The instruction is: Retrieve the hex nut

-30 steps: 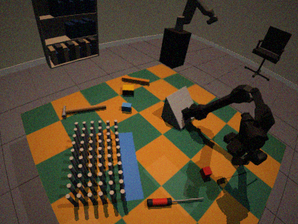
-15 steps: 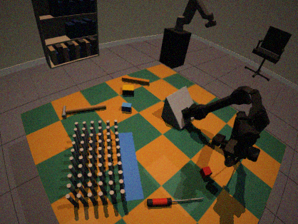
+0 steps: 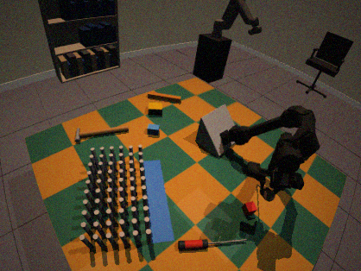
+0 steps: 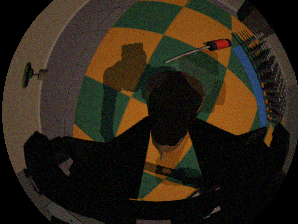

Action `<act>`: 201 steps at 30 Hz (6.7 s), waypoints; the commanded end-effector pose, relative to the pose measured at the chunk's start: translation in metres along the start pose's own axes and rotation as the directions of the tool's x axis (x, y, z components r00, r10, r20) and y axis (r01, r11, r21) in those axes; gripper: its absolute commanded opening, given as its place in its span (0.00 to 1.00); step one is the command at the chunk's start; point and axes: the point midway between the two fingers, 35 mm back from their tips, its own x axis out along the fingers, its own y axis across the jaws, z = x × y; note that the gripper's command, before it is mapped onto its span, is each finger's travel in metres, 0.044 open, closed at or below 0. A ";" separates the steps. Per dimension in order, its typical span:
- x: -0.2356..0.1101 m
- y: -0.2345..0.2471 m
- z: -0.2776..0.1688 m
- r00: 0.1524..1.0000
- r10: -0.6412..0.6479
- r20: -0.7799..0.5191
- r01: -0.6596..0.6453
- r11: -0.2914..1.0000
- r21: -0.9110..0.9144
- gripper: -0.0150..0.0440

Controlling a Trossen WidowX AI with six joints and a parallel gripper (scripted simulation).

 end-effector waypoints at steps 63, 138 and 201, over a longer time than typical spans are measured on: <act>-0.051 -0.186 -0.026 0.868 -0.496 -0.025 -0.171 -0.251 -0.953 0.25; 0.083 -0.243 -0.082 0.821 -0.568 -0.063 -0.416 -0.517 -0.748 0.25; 0.086 -0.272 -0.061 0.821 -0.568 -0.060 -0.415 -0.520 -0.747 0.25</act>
